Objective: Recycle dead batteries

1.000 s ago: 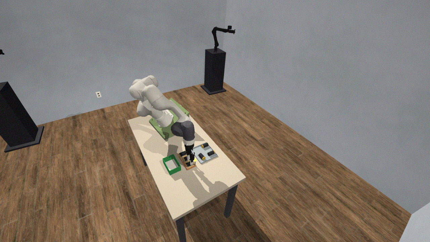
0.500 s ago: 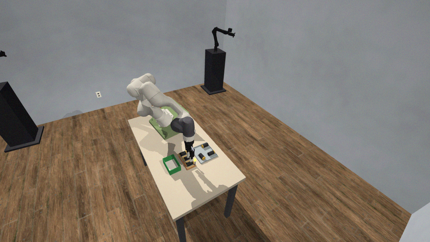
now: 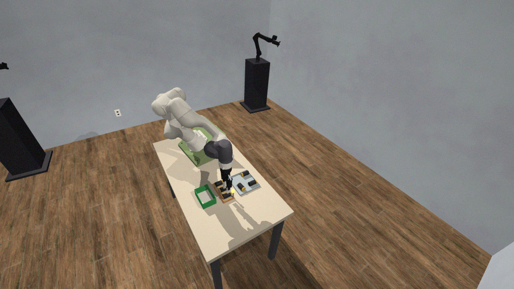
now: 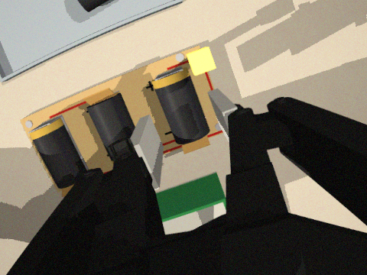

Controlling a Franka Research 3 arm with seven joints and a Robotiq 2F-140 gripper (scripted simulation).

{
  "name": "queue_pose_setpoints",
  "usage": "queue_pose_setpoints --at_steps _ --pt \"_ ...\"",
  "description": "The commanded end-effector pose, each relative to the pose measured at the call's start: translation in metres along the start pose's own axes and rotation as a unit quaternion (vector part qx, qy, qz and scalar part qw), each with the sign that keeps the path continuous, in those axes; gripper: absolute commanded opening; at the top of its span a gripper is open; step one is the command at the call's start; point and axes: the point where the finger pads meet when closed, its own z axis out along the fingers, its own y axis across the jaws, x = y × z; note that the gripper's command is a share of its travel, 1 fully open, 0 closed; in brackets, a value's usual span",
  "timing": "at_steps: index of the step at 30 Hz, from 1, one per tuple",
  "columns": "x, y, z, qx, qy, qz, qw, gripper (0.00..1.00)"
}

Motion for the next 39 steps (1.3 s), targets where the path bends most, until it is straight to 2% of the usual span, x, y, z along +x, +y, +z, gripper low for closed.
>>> queue_pose_setpoints --at_steps 1,15,17,20,22,26,29,31,39 --pt "-0.001 0.0 -0.001 0.0 -0.001 0.003 1.0 0.29" --pt "-0.001 0.0 -0.001 0.0 -0.001 0.003 1.0 0.29" --pt "-0.001 0.0 -0.009 0.0 -0.001 0.003 1.0 0.29" --pt "-0.001 0.0 -0.034 0.0 -0.001 0.003 1.0 0.29" --pt "-0.001 0.0 -0.043 0.0 -0.001 0.003 1.0 0.29" --pt "-0.001 0.0 -0.043 0.0 -0.001 0.003 1.0 0.29" --pt "0.013 -0.002 -0.043 0.0 -0.001 0.003 1.0 0.29" --pt "0.013 -0.002 -0.043 0.0 -0.001 0.003 1.0 0.29" --pt "0.113 -0.017 -0.043 0.0 -0.001 0.003 1.0 0.29"
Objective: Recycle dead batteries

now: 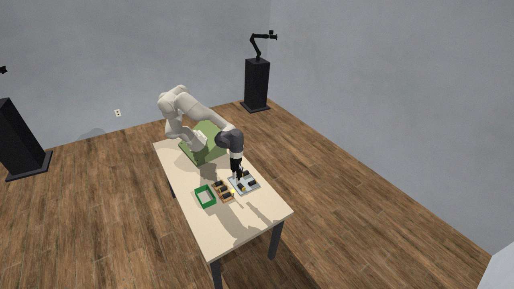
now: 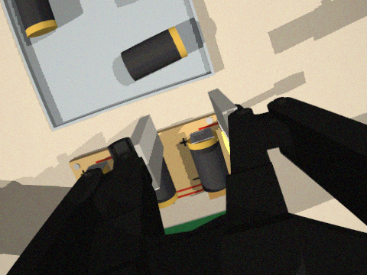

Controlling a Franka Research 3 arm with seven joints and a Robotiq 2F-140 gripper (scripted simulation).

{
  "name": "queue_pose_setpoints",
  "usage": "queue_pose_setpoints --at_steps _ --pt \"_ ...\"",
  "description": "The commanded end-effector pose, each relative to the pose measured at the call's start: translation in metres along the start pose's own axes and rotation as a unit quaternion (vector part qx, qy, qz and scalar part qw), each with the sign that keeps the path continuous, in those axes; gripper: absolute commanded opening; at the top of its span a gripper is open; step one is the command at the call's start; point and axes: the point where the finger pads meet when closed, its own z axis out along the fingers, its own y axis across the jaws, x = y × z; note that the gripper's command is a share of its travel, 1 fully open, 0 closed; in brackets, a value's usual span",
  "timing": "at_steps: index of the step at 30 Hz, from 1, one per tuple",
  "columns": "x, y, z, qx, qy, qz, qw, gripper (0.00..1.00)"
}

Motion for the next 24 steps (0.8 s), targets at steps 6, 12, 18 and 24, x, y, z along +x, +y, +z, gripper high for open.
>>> queue_pose_setpoints --at_steps 6,12,18,24 --pt "0.051 -0.009 -0.002 0.003 0.003 0.024 1.0 0.29" --pt "0.051 -0.009 -0.002 0.003 0.003 0.025 1.0 0.29" --pt "0.051 -0.009 -0.002 0.004 0.003 0.078 0.997 0.29" --pt "0.051 -0.009 -0.002 0.004 0.002 0.236 0.972 0.29"
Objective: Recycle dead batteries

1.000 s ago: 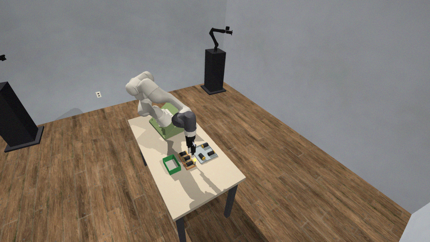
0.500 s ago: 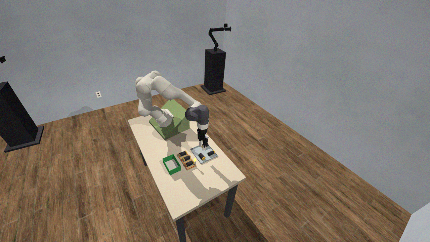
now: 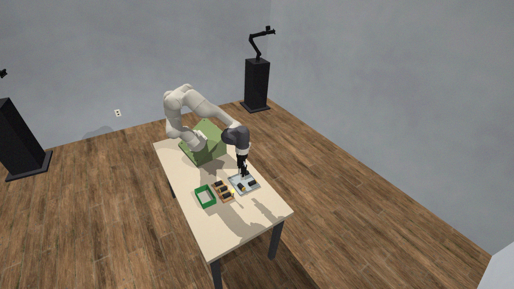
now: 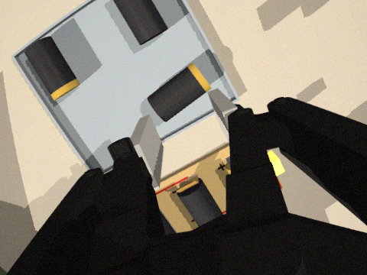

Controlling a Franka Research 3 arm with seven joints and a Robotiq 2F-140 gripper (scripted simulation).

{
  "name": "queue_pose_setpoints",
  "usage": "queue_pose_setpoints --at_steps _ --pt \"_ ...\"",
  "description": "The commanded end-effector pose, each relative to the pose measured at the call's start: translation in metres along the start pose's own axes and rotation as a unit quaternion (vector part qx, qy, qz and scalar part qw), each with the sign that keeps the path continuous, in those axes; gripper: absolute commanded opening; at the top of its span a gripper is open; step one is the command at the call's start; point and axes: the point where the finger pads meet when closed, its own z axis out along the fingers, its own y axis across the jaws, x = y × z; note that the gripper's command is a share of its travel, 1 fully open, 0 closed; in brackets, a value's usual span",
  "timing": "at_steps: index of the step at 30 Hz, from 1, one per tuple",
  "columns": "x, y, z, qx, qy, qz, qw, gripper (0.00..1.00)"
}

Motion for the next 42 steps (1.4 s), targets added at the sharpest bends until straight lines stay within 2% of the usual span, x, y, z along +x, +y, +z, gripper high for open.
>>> queue_pose_setpoints --at_steps 1,2,3,6,8,12,15,17,19,21,24,32,34,36,39,40,42 --pt "0.003 -0.001 0.0 0.002 0.004 0.134 0.991 0.29" --pt "0.003 -0.001 0.0 0.002 0.004 0.134 0.991 0.29" --pt "0.003 -0.001 0.0 0.002 0.004 0.169 0.986 0.29" --pt "0.003 -0.001 0.0 0.002 0.004 0.277 0.961 0.29" --pt "0.003 -0.001 0.0 0.003 0.004 0.348 0.937 0.29" --pt "0.003 -0.001 0.0 0.003 0.003 0.472 0.882 0.29" --pt "0.003 -0.001 0.0 0.003 0.003 0.539 0.842 0.29" --pt "0.003 -0.001 0.0 0.004 0.003 0.57 0.822 0.29" --pt "0.003 -0.001 0.0 0.004 0.003 0.57 0.822 0.29" --pt "0.003 -0.001 0.0 0.004 0.003 0.589 0.808 0.29" --pt "0.003 -0.001 0.0 0.004 0.003 0.601 0.799 0.29" --pt "0.003 -0.001 0.001 0.004 0.003 0.602 0.798 0.29" --pt "0.003 -0.001 0.016 0.004 0.003 0.602 0.798 0.29" --pt "0.003 -0.001 0.016 0.004 0.003 0.602 0.798 0.29" --pt "0.003 -0.001 0.057 0.004 0.003 0.602 0.798 0.29" --pt "0.003 -0.001 0.066 0.004 0.003 0.602 0.798 0.29" --pt "0.003 -0.001 0.071 0.004 0.003 0.602 0.798 0.29"
